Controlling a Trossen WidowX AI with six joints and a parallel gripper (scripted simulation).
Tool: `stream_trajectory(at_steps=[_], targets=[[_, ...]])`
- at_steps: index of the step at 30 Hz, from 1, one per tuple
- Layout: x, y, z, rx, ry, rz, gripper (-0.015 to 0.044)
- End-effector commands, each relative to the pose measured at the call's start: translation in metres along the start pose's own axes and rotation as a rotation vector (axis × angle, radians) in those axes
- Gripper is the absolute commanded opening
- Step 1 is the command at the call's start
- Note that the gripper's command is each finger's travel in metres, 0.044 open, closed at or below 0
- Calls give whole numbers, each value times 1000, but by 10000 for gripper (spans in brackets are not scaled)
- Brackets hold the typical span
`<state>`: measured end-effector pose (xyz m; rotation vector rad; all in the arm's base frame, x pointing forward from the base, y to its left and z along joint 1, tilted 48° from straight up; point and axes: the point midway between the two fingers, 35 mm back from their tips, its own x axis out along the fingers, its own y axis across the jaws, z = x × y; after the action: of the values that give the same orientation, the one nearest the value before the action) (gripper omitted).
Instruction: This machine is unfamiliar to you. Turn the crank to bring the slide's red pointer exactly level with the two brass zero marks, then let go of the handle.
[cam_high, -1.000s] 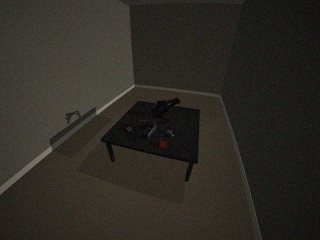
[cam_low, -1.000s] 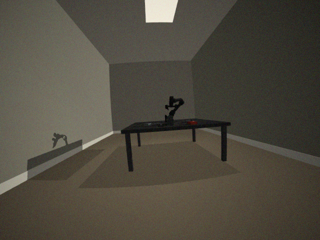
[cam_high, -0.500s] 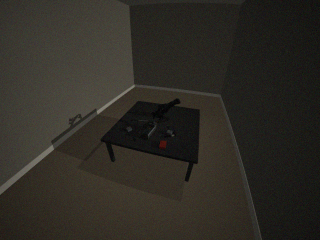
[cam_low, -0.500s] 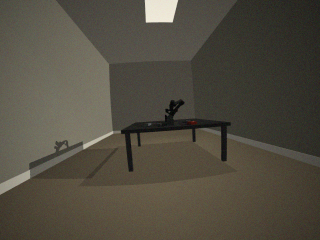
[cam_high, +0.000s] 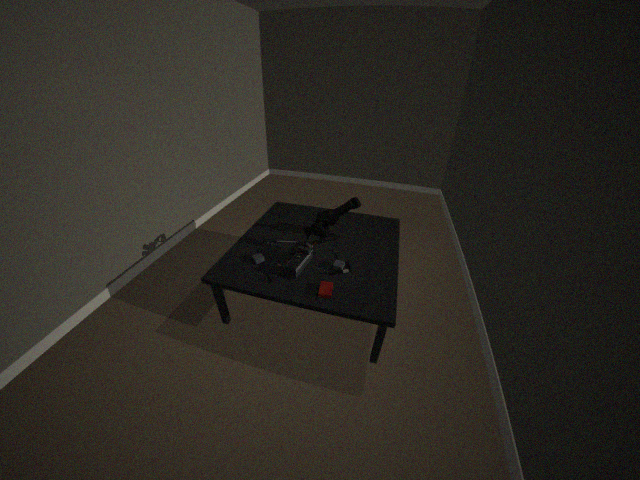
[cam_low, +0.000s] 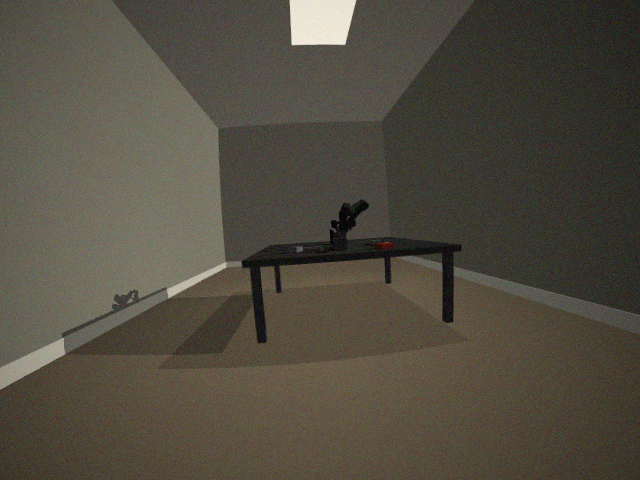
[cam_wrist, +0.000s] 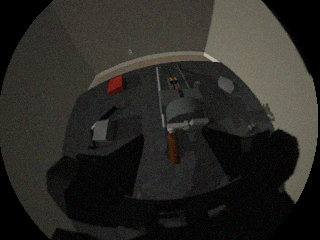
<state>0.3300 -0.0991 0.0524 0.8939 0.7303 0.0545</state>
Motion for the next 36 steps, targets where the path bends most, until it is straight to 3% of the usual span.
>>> stream_trajectory(at_steps=[1,27,36], targets=[[6,-1,-7,5,5,-4,440],[31,0,-35,7,3,0,440],[31,0,-35,7,3,0,204]])
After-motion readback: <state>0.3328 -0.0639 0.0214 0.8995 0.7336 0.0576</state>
